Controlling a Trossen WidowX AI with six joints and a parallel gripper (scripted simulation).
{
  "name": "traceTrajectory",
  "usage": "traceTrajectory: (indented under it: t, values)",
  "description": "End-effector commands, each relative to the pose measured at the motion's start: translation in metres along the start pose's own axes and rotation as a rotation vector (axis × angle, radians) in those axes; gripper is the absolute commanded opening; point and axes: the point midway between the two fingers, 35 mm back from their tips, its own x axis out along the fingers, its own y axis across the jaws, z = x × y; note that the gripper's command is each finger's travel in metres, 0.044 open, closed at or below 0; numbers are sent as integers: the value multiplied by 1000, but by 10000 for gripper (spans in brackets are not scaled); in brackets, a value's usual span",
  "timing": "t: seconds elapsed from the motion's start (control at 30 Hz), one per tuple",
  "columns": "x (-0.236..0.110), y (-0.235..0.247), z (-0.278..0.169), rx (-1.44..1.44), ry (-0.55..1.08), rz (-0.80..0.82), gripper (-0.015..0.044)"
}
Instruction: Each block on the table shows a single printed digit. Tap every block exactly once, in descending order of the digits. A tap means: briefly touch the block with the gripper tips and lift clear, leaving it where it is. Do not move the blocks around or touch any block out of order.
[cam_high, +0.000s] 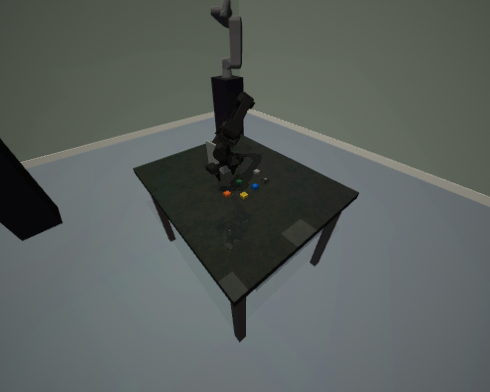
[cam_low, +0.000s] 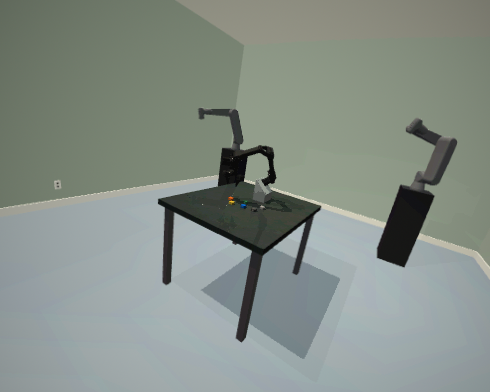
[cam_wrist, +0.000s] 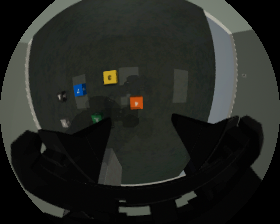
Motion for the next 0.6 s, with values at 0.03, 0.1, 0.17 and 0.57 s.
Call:
traceTrajectory:
  t: [0.03,0.1,0.17,0.57]
  values:
    - [-2,18,-4,-1,5,0,400]
    - [-3,43,-10,0,6,0,400]
    - [-4,68,-19,1,6,1,400]
    - [1,128,-51,1,9,7,400]
